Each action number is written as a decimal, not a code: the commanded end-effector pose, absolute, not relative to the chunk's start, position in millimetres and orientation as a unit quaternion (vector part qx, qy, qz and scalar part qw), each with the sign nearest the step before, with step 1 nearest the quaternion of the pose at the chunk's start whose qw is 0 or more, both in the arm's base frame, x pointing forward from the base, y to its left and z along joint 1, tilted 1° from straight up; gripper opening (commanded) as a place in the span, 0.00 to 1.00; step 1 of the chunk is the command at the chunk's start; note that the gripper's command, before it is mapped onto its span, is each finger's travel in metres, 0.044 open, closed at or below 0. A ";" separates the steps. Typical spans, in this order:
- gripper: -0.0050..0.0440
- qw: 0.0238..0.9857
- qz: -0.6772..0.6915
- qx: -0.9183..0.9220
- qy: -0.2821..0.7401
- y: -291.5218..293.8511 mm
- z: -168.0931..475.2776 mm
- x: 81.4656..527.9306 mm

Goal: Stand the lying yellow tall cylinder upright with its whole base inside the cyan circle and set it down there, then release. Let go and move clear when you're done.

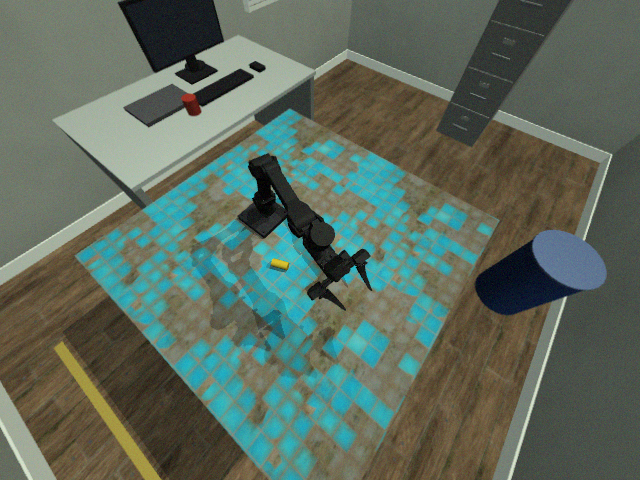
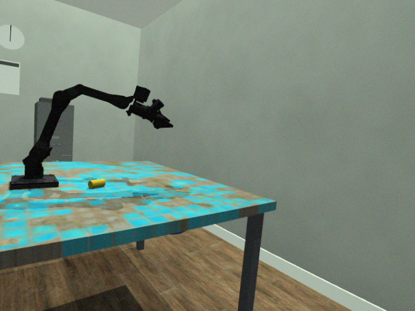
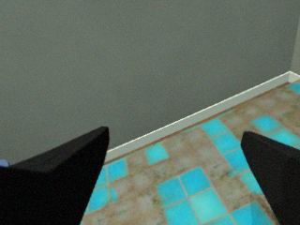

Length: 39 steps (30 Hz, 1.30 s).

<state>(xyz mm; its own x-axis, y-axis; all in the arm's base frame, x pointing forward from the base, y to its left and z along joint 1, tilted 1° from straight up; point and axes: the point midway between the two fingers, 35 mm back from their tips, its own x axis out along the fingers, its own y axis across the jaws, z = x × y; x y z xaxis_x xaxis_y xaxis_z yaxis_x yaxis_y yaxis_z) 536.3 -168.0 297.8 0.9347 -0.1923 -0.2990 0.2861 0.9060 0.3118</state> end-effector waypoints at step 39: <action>0.74 0.823 -0.029 -0.102 0.559 -175.2 150.6 345.8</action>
